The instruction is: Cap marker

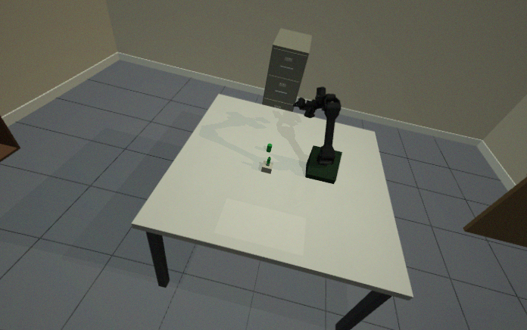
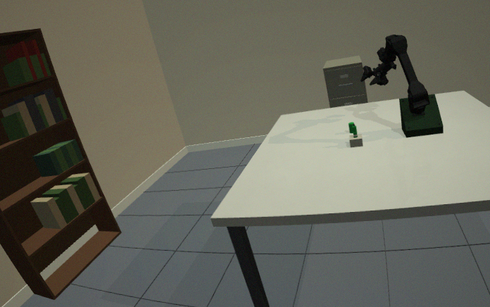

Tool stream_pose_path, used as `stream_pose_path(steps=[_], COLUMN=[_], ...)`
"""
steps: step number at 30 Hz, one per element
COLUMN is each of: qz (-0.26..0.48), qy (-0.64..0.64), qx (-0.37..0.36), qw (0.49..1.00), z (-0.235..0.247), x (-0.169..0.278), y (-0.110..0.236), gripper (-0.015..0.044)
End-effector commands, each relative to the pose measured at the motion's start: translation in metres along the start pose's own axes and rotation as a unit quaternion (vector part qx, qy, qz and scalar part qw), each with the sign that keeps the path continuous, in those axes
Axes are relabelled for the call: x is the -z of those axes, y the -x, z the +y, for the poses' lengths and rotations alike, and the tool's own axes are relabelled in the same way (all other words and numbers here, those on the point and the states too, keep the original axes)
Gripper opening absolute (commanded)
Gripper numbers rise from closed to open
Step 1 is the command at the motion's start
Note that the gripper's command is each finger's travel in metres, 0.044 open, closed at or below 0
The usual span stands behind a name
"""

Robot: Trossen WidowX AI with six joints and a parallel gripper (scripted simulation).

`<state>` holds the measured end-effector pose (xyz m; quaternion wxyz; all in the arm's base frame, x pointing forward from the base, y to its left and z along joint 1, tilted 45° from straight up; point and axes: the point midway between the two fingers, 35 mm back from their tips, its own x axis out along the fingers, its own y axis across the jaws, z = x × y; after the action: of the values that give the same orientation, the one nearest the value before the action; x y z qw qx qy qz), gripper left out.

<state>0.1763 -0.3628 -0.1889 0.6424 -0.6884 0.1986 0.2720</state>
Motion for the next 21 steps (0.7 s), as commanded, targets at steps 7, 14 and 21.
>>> stream_pose_path(steps=[7,14,21], qz=[-0.123,-0.188,-0.197], qy=[-0.207,-0.364,-0.469], qx=[-0.073,-0.192,-0.317], qw=[0.968,0.892,0.801], z=[-0.077,-0.143,-0.195], x=[-0.04,-0.094,-0.15], y=[-0.039,-0.059,-0.062], gripper=[0.0251,0.0251,0.0251])
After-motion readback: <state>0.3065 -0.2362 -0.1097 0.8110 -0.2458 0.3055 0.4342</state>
